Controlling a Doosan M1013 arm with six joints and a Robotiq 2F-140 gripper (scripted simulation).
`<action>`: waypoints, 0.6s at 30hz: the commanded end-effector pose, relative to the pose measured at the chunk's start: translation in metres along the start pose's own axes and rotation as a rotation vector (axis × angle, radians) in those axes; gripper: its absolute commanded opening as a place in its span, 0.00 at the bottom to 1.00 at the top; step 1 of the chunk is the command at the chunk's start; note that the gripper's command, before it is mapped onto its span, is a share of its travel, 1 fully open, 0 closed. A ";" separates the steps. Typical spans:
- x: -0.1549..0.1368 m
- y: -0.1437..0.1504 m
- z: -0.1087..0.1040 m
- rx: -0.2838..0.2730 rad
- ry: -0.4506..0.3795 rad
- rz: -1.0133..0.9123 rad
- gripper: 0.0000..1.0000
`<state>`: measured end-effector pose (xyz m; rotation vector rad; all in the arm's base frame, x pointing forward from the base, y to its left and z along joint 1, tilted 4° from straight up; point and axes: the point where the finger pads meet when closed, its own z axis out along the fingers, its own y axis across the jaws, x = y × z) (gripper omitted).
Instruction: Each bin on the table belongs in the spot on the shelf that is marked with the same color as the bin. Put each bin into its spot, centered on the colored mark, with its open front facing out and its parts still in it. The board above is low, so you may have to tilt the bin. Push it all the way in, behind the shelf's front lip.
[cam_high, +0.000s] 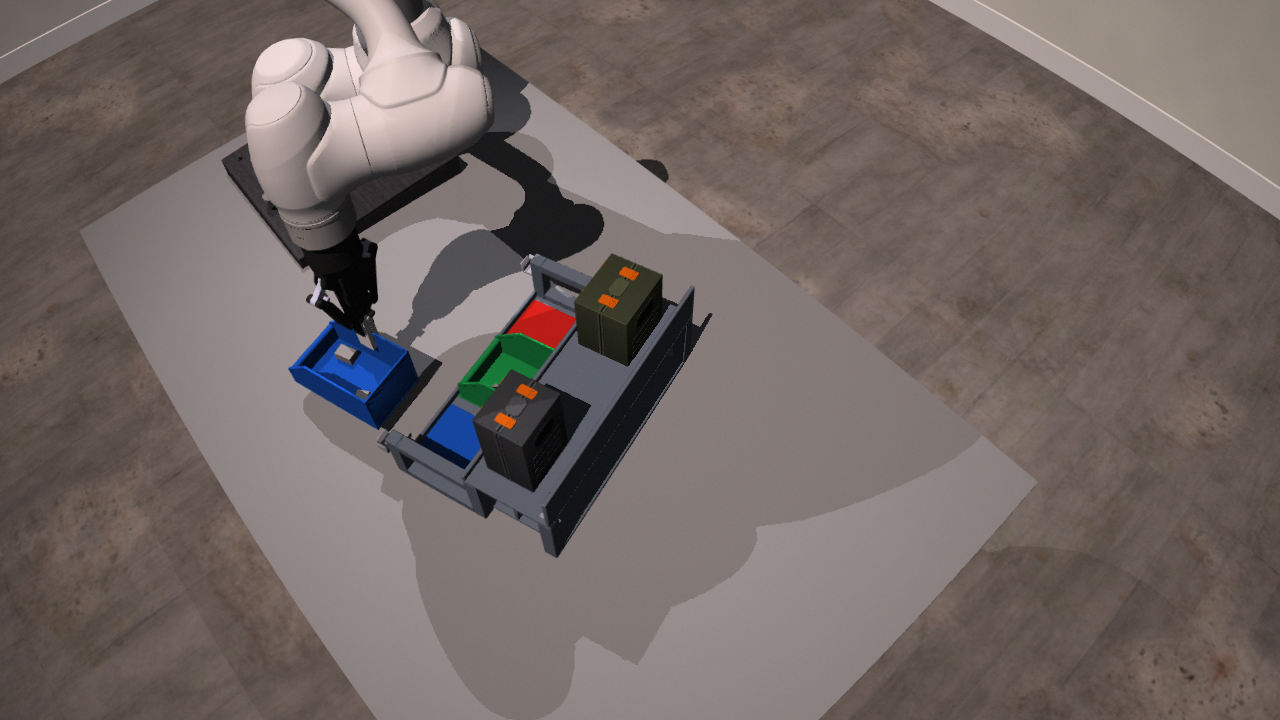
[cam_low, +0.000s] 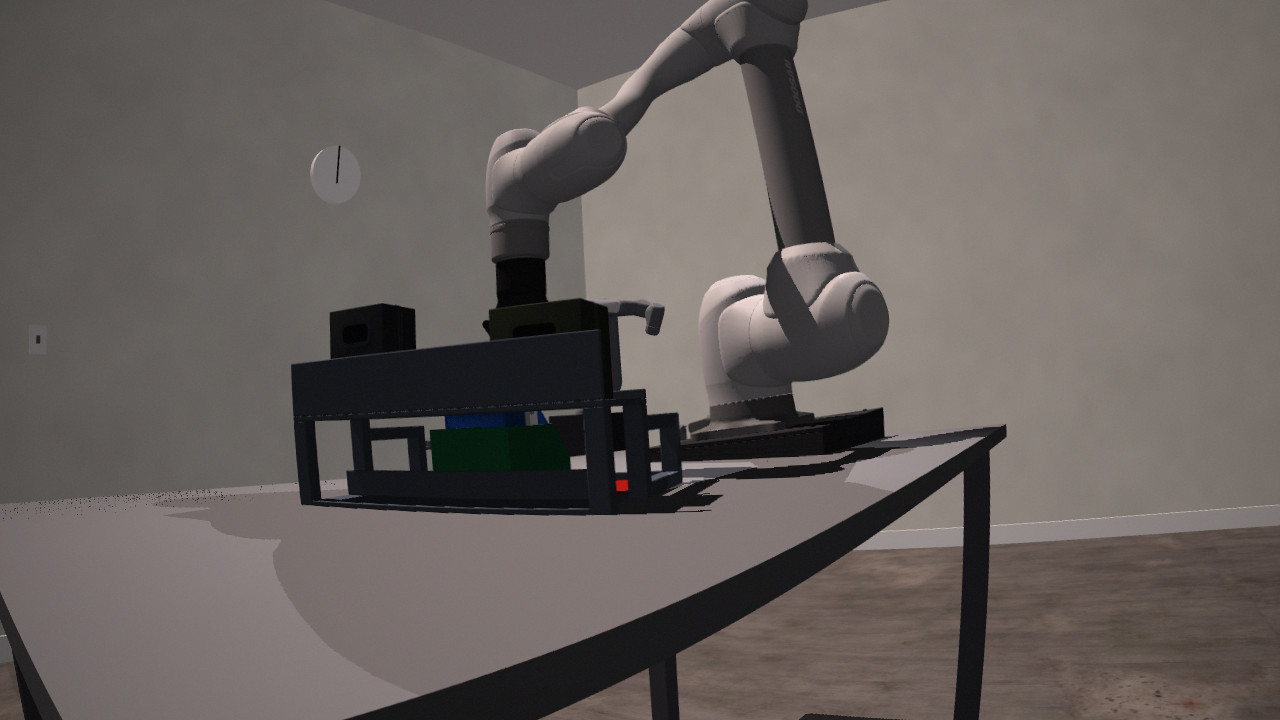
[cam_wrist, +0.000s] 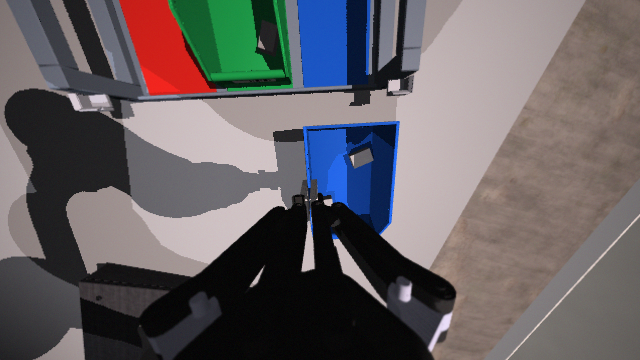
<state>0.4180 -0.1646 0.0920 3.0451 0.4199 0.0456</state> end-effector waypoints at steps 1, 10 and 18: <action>0.000 0.000 0.000 0.000 0.000 0.000 0.10; 0.000 0.000 0.000 0.000 0.000 0.000 0.10; 0.003 0.000 0.000 0.000 0.000 0.000 0.10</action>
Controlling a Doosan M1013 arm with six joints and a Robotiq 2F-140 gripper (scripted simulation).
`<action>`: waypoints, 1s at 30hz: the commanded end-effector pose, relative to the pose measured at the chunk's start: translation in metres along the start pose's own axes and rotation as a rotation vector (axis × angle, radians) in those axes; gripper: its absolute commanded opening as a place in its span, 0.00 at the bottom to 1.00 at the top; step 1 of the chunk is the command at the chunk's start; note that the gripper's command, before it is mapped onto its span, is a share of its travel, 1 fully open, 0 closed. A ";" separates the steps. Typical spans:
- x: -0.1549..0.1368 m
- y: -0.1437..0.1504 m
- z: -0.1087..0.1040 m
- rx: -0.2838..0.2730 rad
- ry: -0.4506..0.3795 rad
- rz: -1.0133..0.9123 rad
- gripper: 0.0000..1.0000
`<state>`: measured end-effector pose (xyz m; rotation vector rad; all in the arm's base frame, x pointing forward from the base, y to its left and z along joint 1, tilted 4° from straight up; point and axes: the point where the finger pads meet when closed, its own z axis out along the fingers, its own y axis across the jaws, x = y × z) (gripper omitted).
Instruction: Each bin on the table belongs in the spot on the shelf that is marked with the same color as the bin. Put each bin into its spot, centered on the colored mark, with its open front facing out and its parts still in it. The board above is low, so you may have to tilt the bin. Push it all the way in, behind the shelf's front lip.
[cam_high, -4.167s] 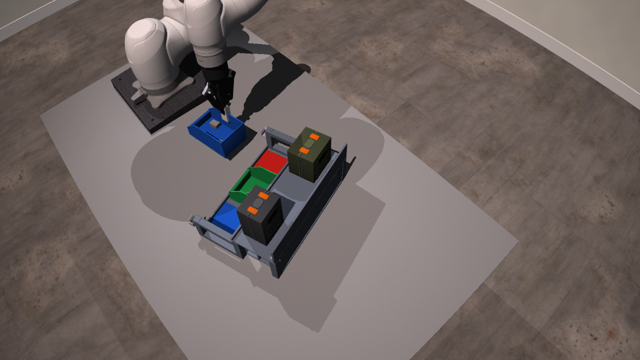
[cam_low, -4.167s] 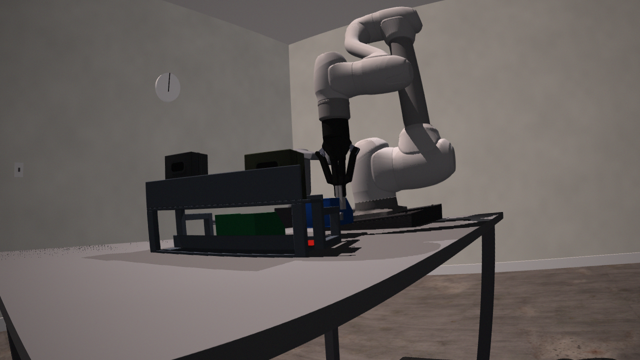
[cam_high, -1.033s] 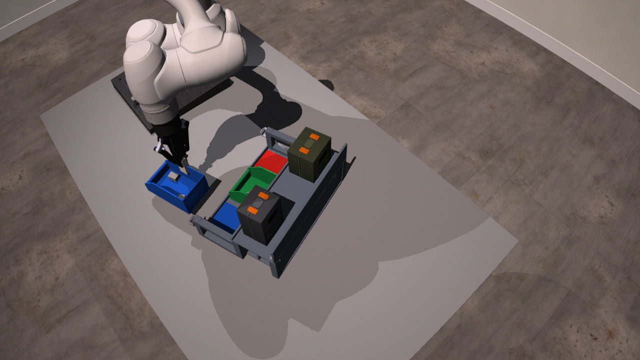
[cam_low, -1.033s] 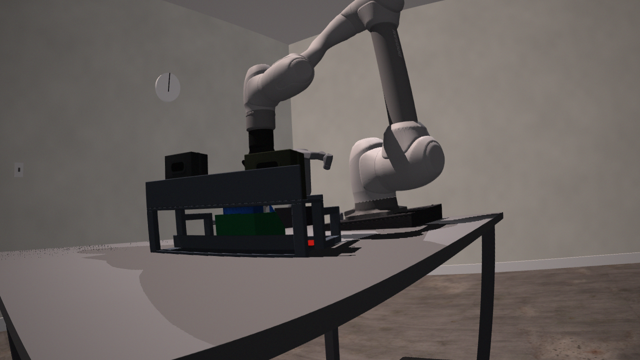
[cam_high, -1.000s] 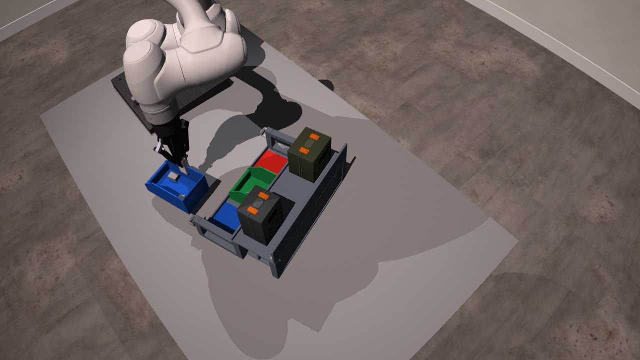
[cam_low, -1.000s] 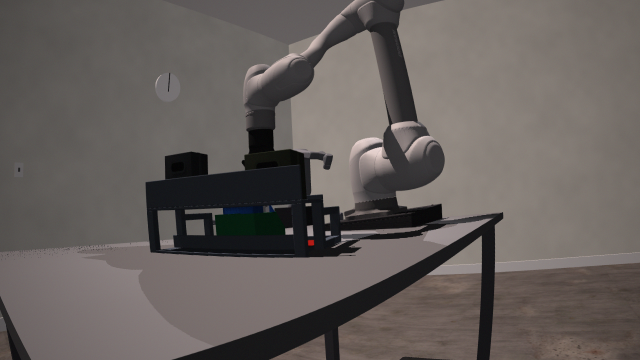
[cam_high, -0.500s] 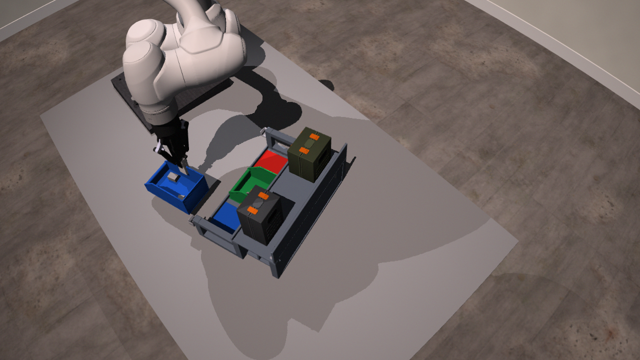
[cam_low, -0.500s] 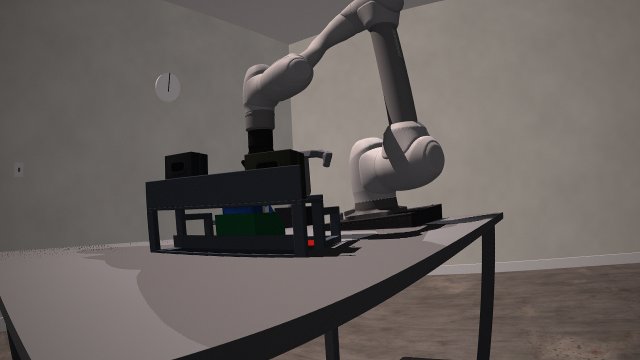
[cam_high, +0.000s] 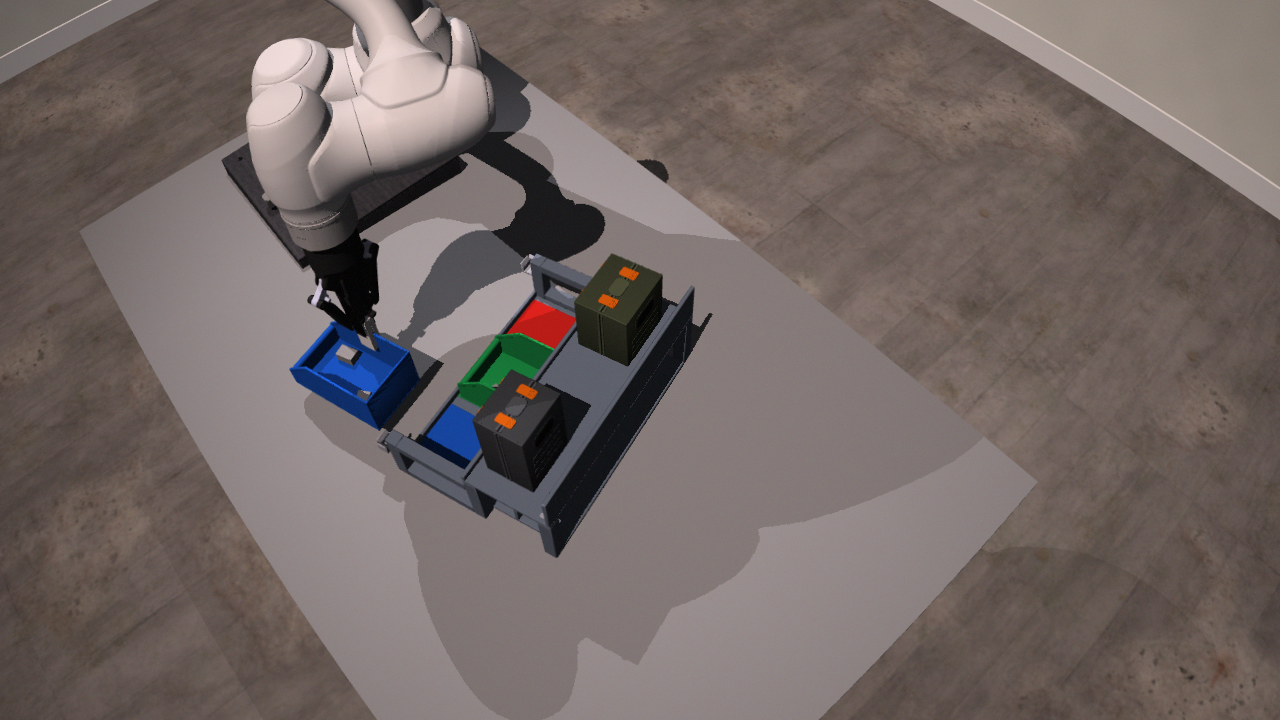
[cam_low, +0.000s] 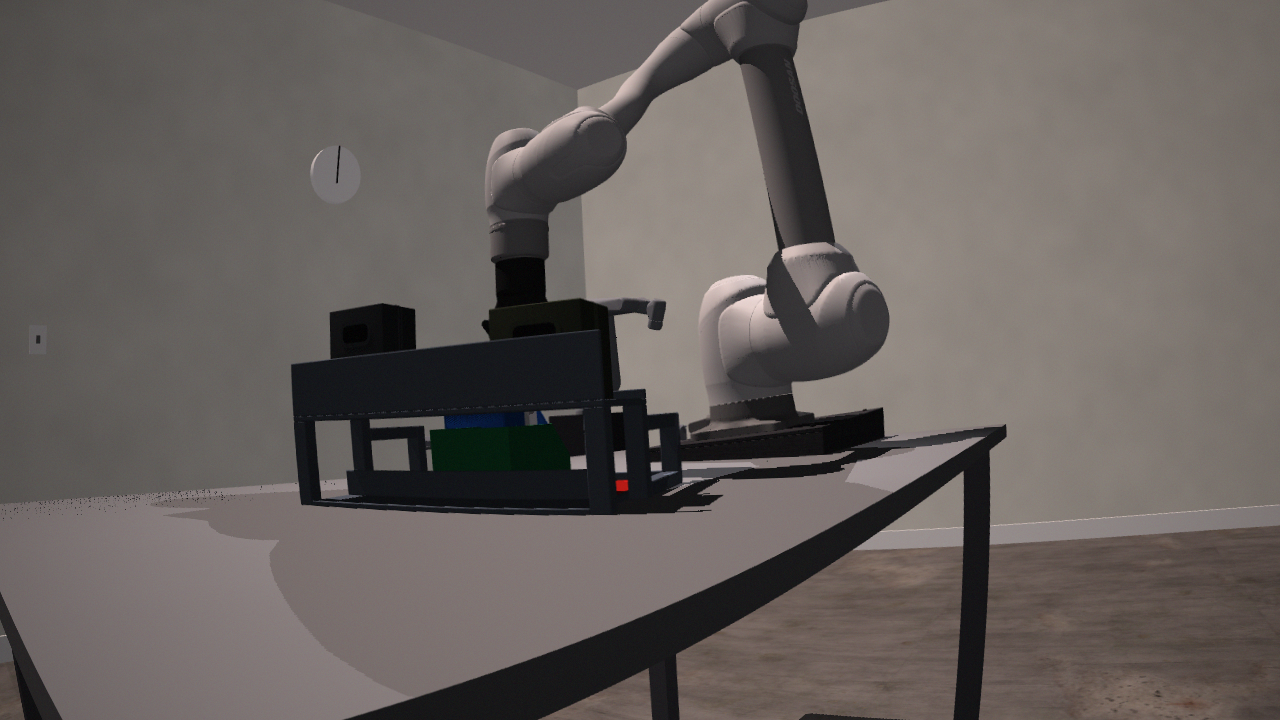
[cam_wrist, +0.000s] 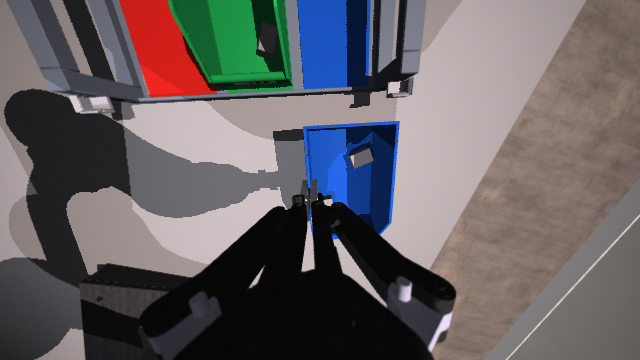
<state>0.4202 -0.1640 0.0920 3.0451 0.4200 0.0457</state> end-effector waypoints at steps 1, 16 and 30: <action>0.002 0.000 0.000 0.000 0.000 0.000 0.10; 0.031 0.000 0.000 0.000 0.000 0.000 0.10; 0.038 0.000 0.000 0.000 0.000 0.000 0.10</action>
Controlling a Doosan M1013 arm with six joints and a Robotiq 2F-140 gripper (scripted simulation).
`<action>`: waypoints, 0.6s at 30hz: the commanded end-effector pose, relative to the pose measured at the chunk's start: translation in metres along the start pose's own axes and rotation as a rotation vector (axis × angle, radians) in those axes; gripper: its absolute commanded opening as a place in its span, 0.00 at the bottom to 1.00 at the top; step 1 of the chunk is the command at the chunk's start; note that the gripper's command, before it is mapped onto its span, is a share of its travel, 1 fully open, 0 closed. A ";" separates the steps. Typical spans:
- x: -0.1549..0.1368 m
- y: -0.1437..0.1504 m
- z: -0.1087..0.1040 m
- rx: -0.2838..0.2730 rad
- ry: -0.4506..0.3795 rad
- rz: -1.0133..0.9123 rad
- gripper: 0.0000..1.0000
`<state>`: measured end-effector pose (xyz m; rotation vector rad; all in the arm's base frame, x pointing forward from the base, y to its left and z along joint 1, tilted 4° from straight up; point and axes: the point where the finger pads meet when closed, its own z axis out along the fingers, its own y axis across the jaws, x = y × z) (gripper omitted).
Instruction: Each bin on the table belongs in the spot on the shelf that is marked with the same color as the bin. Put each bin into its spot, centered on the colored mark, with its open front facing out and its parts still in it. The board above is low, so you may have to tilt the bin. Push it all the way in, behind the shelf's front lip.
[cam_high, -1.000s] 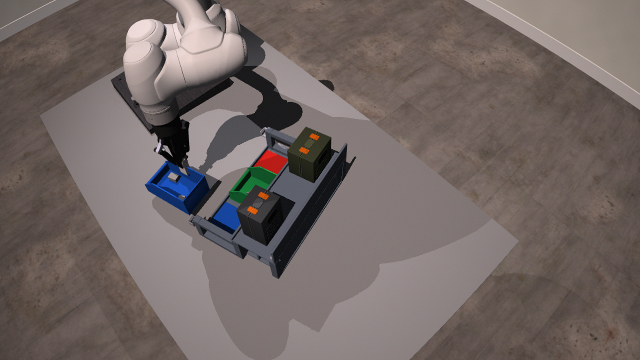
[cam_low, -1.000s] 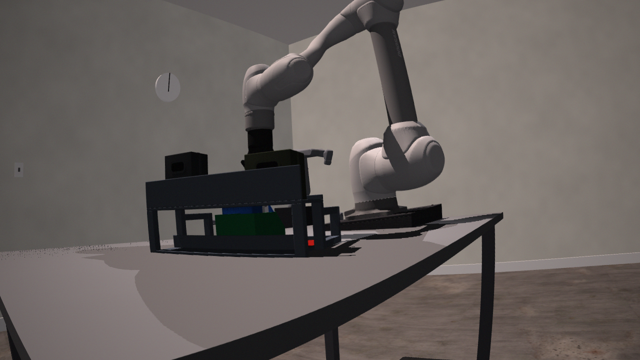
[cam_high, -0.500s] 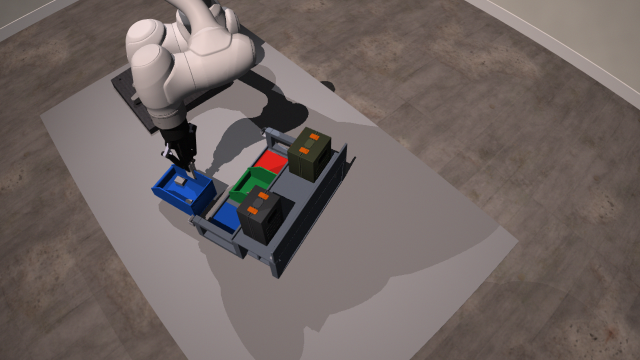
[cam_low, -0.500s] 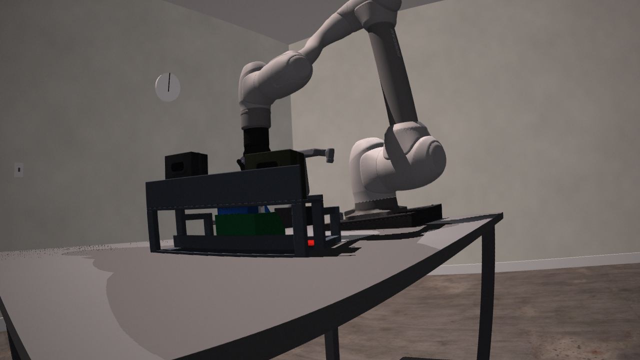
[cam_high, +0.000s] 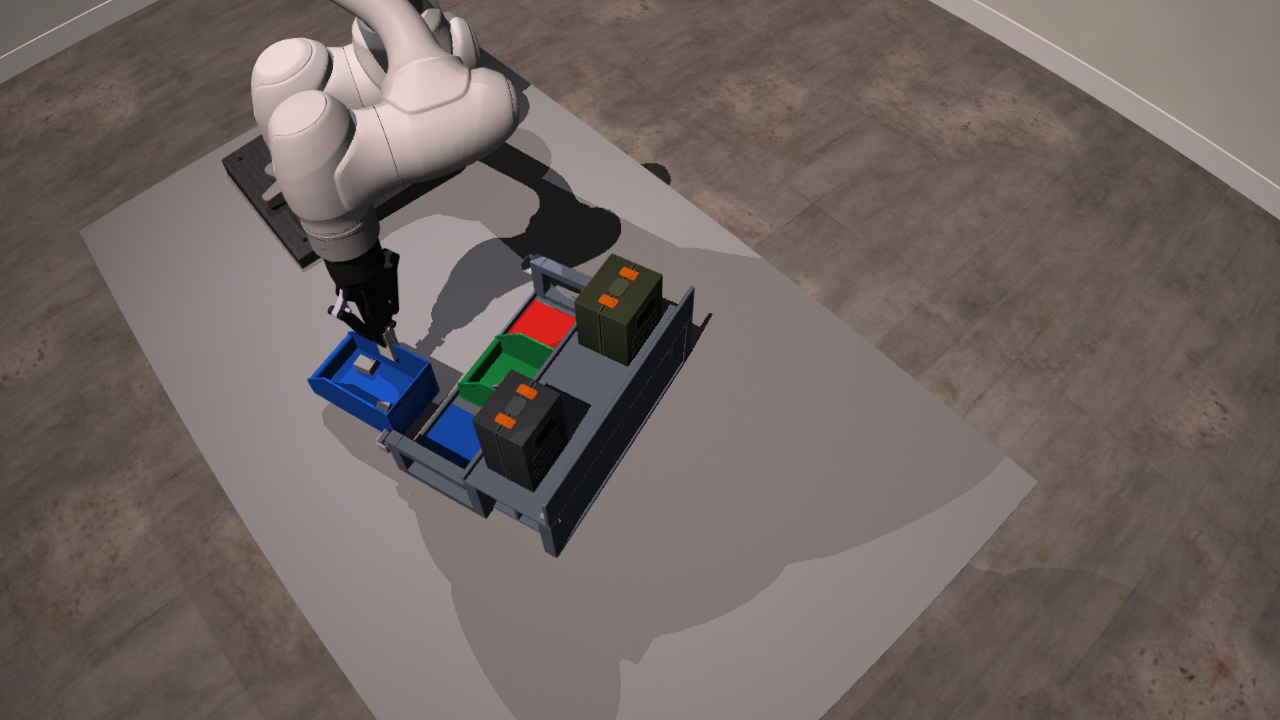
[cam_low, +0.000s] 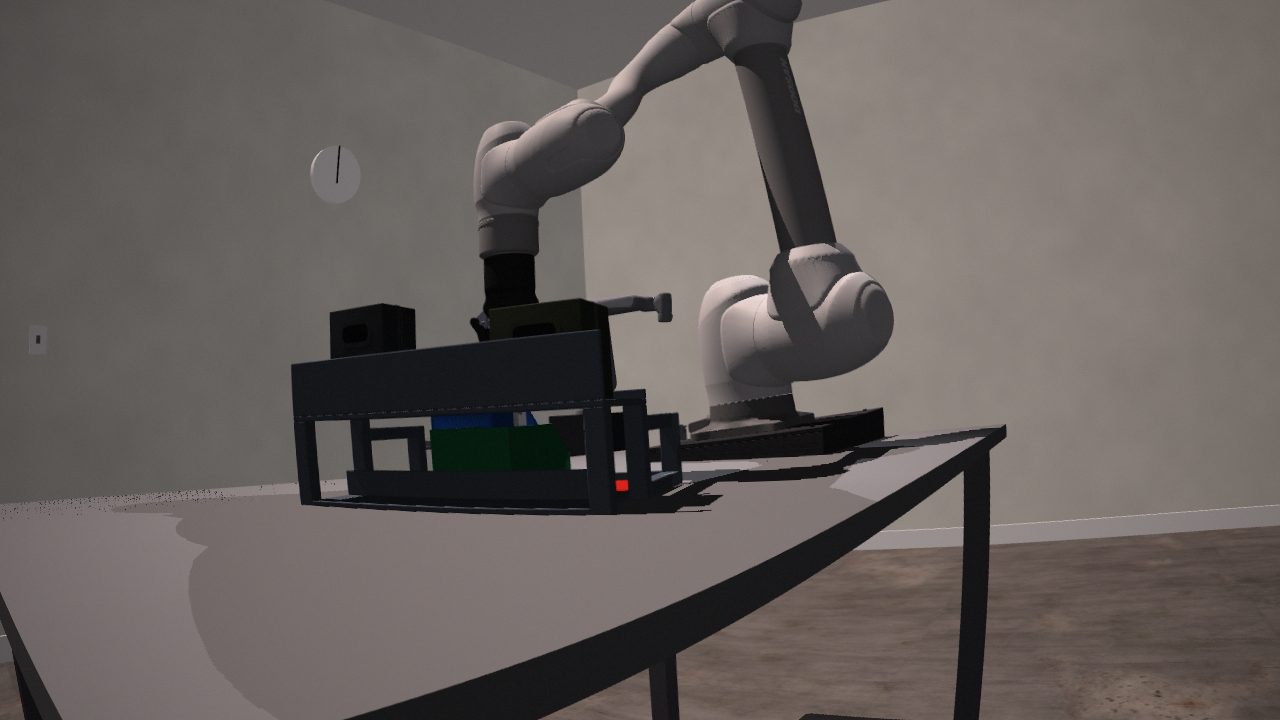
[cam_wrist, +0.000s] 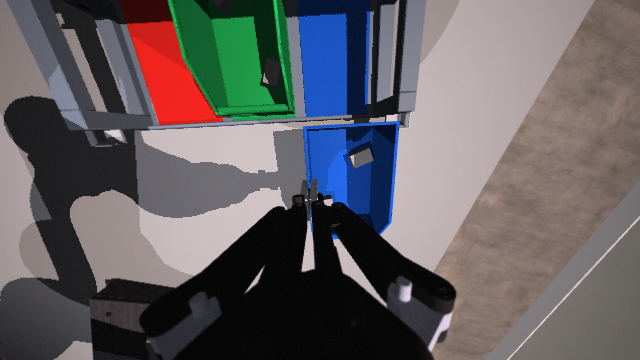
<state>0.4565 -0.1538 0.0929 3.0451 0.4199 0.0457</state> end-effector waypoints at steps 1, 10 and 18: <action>0.000 0.000 0.000 0.000 0.000 0.000 0.10; 0.000 0.000 0.000 0.000 0.000 0.000 0.10; 0.001 0.000 -0.001 0.000 -0.013 0.000 0.10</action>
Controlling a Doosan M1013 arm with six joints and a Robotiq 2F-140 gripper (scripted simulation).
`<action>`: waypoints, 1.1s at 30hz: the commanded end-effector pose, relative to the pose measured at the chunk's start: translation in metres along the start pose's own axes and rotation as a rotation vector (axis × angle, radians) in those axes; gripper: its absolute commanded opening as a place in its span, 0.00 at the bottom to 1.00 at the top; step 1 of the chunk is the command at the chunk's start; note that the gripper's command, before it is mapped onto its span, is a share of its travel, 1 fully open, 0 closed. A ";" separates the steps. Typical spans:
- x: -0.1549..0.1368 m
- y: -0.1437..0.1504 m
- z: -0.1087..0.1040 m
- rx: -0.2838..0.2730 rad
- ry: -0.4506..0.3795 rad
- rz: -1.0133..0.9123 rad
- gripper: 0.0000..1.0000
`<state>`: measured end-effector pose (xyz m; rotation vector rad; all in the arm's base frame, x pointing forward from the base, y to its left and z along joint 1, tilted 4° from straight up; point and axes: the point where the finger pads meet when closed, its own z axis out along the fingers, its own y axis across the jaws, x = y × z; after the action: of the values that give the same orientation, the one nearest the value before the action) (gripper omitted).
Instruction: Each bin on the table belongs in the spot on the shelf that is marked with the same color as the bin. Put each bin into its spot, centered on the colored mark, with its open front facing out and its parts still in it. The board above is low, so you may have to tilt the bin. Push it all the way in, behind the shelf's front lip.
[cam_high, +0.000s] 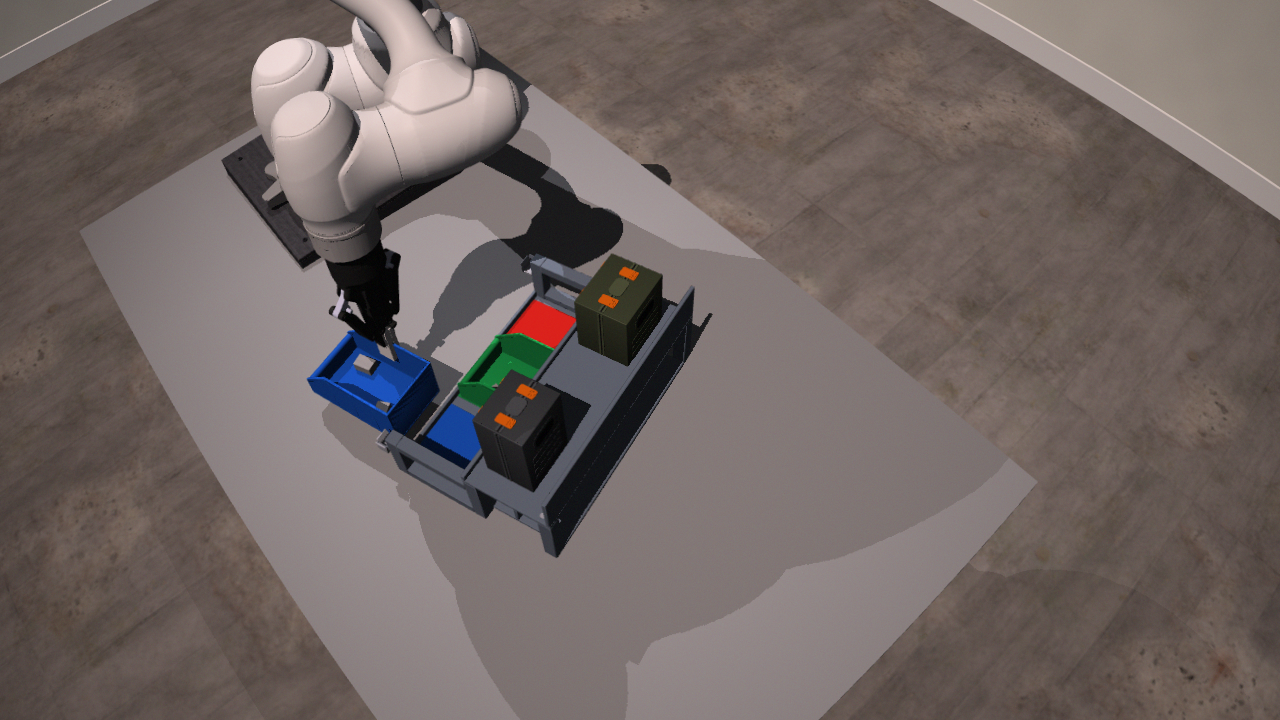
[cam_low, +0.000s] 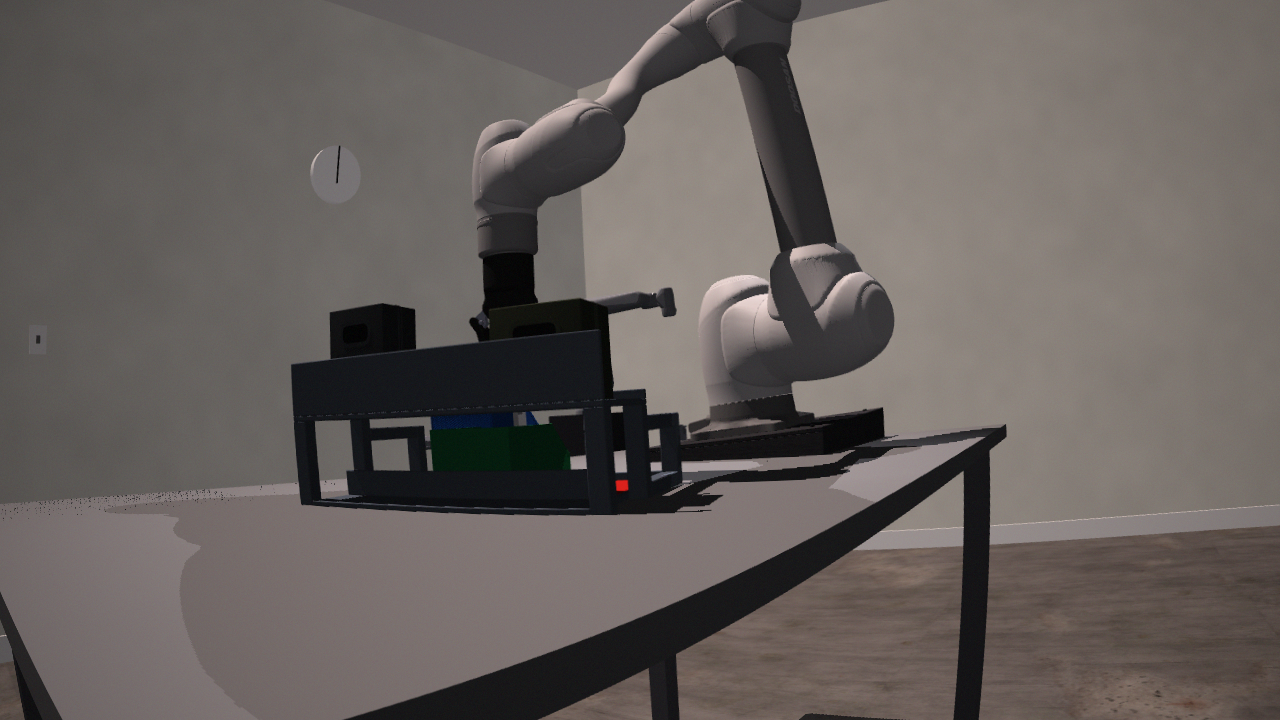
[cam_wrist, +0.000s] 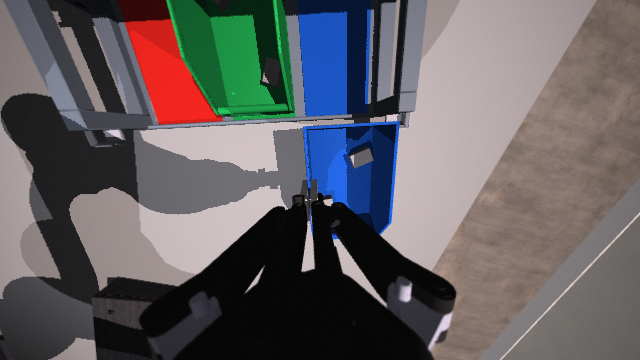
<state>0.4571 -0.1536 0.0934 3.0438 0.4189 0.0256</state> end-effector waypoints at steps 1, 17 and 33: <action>0.000 0.000 0.000 0.000 -0.005 0.000 0.10; 0.005 0.000 -0.005 -0.001 -0.109 0.000 0.10; 0.008 0.000 -0.007 -0.002 -0.179 0.000 0.10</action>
<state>0.4646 -0.1509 0.1007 3.0097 0.4047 -0.2439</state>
